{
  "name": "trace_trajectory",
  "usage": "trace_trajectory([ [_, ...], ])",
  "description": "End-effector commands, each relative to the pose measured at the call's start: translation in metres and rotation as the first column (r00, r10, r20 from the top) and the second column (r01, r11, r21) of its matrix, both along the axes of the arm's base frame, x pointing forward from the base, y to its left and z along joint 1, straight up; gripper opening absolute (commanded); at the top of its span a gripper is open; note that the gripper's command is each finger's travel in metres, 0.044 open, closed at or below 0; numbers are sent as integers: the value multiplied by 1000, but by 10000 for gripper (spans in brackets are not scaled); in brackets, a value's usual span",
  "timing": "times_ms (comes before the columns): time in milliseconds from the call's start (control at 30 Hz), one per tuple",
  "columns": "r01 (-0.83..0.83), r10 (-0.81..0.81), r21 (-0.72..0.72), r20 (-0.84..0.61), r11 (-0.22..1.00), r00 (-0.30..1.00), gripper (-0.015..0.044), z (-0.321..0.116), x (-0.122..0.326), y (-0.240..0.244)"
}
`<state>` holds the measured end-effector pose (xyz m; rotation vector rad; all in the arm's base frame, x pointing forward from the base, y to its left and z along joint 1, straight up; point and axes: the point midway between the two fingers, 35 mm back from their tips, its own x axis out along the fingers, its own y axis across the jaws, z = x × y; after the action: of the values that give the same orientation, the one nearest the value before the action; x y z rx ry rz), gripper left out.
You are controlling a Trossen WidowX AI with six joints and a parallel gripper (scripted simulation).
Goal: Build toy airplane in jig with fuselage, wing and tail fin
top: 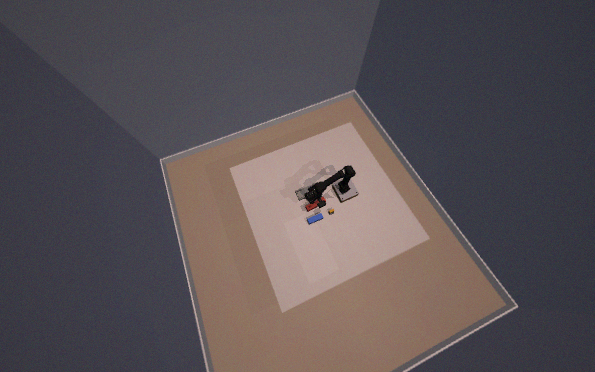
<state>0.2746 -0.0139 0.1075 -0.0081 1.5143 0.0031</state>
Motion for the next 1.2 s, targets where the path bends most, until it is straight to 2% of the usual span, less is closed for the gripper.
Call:
trace_trajectory([
  [0,7,-7,8,-23,1000,1000,440,-31,-1,2],
  [67,7,-7,8,-23,1000,1000,440,-48,-2,2],
  [300,7,-7,8,-23,1000,1000,440,-64,-1,2],
  [1167,7,-7,8,-23,1000,1000,440,-102,1,2],
])
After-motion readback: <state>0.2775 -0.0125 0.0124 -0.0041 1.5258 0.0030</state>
